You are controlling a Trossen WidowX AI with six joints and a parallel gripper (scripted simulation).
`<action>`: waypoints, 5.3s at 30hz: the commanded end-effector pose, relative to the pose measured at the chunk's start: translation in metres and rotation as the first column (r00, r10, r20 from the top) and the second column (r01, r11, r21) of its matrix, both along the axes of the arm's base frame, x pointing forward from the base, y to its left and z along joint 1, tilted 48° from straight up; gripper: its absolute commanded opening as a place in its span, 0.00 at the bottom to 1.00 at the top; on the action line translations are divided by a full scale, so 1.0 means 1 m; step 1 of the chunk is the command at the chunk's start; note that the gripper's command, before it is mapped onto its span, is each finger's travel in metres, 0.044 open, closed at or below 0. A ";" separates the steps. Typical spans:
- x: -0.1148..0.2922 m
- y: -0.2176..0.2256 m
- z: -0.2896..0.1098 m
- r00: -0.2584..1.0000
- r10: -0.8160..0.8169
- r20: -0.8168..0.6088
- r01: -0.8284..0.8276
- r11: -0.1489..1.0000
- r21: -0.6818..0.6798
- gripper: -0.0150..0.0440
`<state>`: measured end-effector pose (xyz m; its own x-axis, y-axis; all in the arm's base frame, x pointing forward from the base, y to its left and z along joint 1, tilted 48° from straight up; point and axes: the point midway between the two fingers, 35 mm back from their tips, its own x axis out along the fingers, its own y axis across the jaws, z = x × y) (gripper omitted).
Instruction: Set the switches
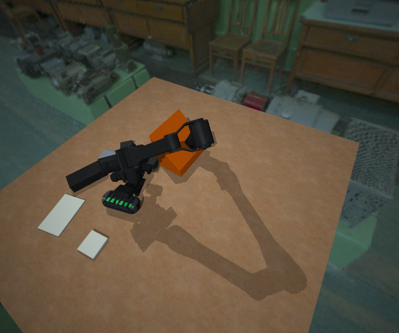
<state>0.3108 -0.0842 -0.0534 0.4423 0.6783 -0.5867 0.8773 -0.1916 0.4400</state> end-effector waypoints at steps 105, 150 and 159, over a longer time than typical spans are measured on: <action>0.028 0.014 -0.006 1.000 0.002 -0.014 -0.002 1.000 0.017 0.25; -0.010 -0.023 0.024 1.000 0.002 -0.016 -0.002 1.000 0.016 0.25; 0.004 -0.021 0.028 1.000 -0.014 -0.021 0.014 1.000 0.021 0.25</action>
<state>0.3108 -0.1058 -0.0278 0.4386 0.6843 -0.5826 0.8837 -0.2103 0.4182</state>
